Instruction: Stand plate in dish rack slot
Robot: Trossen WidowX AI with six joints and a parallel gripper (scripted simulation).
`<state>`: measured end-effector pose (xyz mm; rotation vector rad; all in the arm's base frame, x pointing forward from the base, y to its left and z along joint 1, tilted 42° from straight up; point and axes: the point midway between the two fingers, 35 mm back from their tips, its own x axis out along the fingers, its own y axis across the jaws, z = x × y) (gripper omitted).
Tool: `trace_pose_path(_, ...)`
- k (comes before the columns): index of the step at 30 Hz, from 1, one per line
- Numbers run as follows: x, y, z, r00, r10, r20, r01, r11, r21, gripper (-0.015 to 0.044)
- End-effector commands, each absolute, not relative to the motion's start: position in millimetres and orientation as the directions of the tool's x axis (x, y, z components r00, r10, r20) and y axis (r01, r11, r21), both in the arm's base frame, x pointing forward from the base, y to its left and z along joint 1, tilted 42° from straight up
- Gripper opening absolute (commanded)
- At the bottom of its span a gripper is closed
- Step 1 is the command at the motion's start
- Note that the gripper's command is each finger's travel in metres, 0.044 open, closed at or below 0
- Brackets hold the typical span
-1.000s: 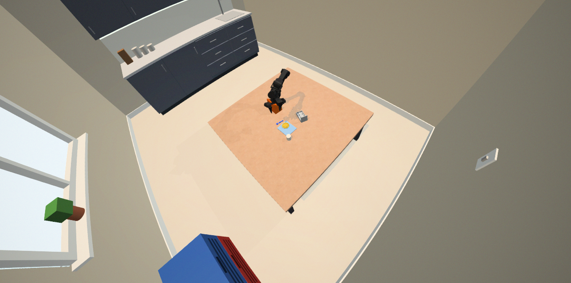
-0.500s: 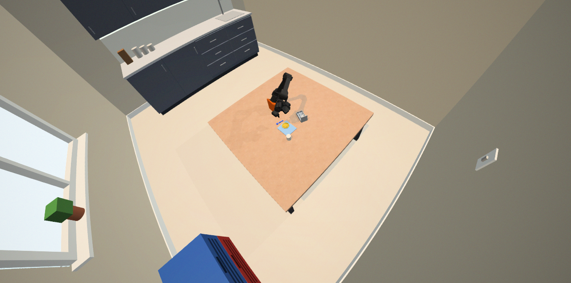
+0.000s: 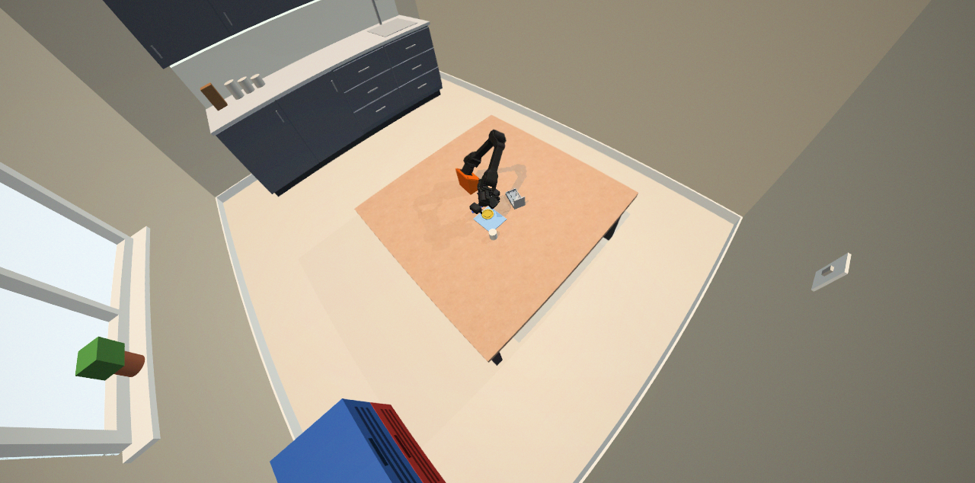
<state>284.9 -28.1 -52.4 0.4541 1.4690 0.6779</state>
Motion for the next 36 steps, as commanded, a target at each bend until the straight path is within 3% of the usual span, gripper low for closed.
trace_pose_path(1, 287.4, -27.4, -51.1, -0.013, 0.662, -0.749, -0.137, 0.741, 0.657, 0.0400)
trace_pose_path(36, 284.4, 9.6, -93.8, -0.013, 0.664, -0.748, -0.137, 0.740, 0.659, 0.0400)
